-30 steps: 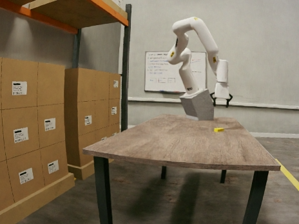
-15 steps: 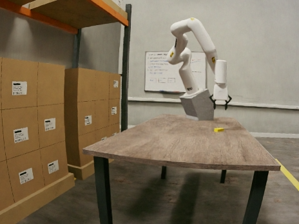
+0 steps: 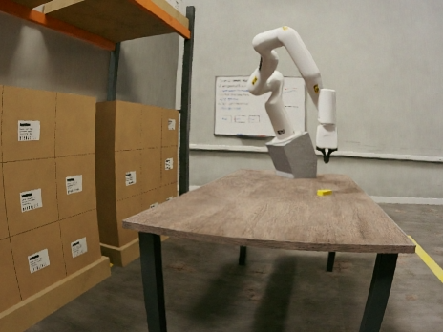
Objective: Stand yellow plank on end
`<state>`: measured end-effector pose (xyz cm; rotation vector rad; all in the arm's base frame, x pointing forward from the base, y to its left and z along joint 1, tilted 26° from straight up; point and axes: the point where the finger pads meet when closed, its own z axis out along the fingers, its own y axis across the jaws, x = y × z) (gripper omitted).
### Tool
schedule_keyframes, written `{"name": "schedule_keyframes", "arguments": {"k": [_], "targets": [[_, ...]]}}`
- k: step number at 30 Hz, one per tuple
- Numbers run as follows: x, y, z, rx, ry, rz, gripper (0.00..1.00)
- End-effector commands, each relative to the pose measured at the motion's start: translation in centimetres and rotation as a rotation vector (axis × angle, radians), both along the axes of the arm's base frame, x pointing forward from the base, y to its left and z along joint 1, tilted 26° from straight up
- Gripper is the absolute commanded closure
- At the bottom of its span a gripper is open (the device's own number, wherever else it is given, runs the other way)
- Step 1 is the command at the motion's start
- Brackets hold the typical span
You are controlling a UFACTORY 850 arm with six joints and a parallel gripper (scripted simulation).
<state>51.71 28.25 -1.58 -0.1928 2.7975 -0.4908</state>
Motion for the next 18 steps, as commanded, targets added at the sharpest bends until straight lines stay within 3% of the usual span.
{"name": "schedule_keyframes", "arguments": {"k": [1,16,17,18], "targets": [[0.05,0.08,0.07,0.001,-0.001,0.0,1.0],[0.05,0.08,0.07,0.001,-0.001,0.0,1.0],[0.05,0.08,0.07,0.001,-0.001,0.001,0.0],[0.04,0.07,0.06,0.0,-0.001,0.003,0.0]]}}
